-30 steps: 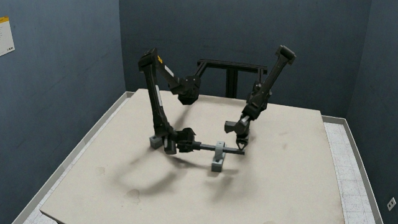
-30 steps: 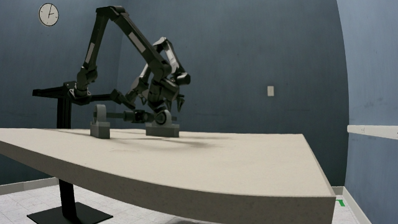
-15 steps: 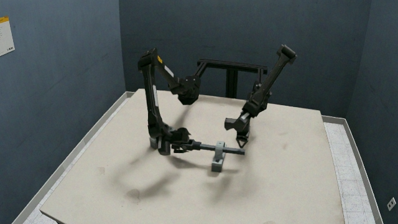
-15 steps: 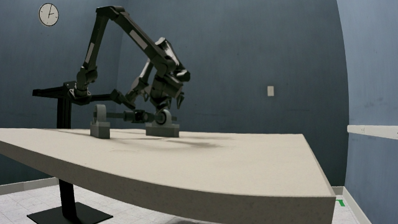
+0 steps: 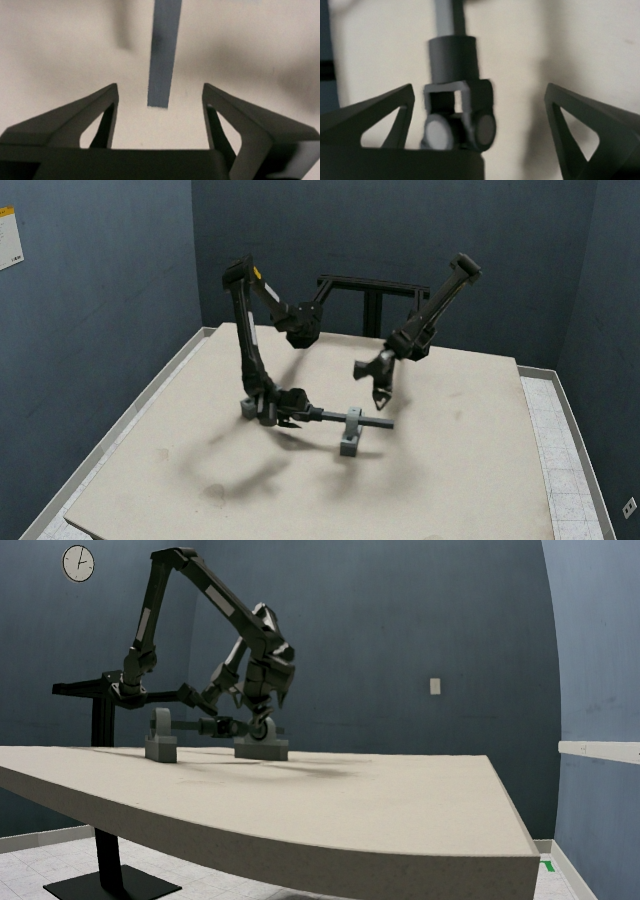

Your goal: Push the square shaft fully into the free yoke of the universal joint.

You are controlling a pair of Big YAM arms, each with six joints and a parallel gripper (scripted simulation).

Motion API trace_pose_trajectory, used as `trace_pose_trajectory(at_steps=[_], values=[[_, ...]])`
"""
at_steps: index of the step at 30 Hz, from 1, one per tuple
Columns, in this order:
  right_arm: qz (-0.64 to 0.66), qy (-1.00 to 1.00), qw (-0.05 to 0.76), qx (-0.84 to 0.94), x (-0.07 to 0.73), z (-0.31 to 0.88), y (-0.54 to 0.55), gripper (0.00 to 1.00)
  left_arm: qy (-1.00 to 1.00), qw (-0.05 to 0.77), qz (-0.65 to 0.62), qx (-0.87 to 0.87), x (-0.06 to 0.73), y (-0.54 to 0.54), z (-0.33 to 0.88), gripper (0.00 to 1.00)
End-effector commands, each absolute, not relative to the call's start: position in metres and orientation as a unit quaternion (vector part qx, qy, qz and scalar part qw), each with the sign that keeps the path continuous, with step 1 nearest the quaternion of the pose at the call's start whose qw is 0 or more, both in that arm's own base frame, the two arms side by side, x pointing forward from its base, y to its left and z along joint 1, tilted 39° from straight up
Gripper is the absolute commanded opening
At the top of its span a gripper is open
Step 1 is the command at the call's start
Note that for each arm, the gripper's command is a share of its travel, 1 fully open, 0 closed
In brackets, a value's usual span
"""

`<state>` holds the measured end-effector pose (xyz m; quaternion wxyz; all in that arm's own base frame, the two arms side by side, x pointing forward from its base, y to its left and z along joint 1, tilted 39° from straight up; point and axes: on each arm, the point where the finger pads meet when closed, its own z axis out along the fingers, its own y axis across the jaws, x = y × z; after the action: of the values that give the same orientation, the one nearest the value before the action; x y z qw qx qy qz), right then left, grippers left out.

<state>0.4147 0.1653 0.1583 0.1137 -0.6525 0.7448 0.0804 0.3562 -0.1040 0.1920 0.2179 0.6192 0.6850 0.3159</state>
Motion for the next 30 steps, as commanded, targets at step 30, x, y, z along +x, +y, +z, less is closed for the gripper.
trace_pose_trajectory(at_steps=[30], values=[[-0.086,0.802,0.515,-0.290,0.392,0.171,0.210,1.00,0.662,0.658,0.049,0.354,0.155,-0.271,0.267,0.64]])
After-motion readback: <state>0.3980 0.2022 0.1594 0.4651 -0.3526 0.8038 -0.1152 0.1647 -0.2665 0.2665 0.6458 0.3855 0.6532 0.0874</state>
